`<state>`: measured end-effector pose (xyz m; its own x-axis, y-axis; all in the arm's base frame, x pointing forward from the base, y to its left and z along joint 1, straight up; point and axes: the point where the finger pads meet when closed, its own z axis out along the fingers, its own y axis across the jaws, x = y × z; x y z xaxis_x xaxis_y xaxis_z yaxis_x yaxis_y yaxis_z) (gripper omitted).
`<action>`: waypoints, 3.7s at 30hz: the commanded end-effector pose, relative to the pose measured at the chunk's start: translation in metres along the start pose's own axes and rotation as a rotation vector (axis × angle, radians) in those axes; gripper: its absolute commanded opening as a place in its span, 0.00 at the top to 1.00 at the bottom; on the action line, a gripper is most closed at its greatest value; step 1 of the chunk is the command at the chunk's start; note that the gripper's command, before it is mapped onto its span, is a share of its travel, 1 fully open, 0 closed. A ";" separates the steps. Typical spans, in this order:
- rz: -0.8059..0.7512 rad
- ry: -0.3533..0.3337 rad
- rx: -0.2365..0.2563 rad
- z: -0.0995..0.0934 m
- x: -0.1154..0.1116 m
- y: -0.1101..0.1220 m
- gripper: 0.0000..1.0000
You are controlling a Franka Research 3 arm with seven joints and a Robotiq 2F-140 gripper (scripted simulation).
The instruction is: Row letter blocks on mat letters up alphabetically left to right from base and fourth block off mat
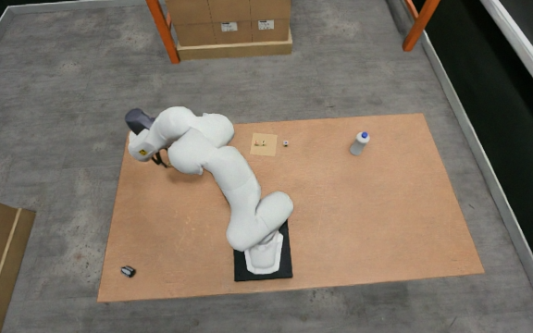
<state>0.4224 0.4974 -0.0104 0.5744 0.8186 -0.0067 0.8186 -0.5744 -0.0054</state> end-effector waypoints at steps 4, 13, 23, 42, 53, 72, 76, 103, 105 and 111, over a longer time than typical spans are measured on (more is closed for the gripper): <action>0.004 0.003 -0.001 0.000 0.001 0.001 0.57; 0.004 0.003 -0.001 0.010 0.001 0.001 0.57; 0.004 0.003 -0.001 0.028 0.001 0.001 0.57; 0.004 0.003 -0.002 0.032 0.001 0.001 0.57; 0.004 0.003 -0.002 0.032 0.001 0.001 0.57; 0.004 0.003 -0.002 0.032 0.001 0.001 0.68; 0.004 0.003 -0.002 0.032 0.001 0.001 0.68; 0.004 0.003 -0.002 0.032 0.001 0.001 0.78; 0.004 0.003 -0.002 0.032 0.001 0.001 0.78; 0.004 0.003 -0.002 0.032 0.001 0.001 0.78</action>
<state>0.4230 0.4970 -0.0420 0.5736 0.8191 -0.0067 0.8191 -0.5736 -0.0048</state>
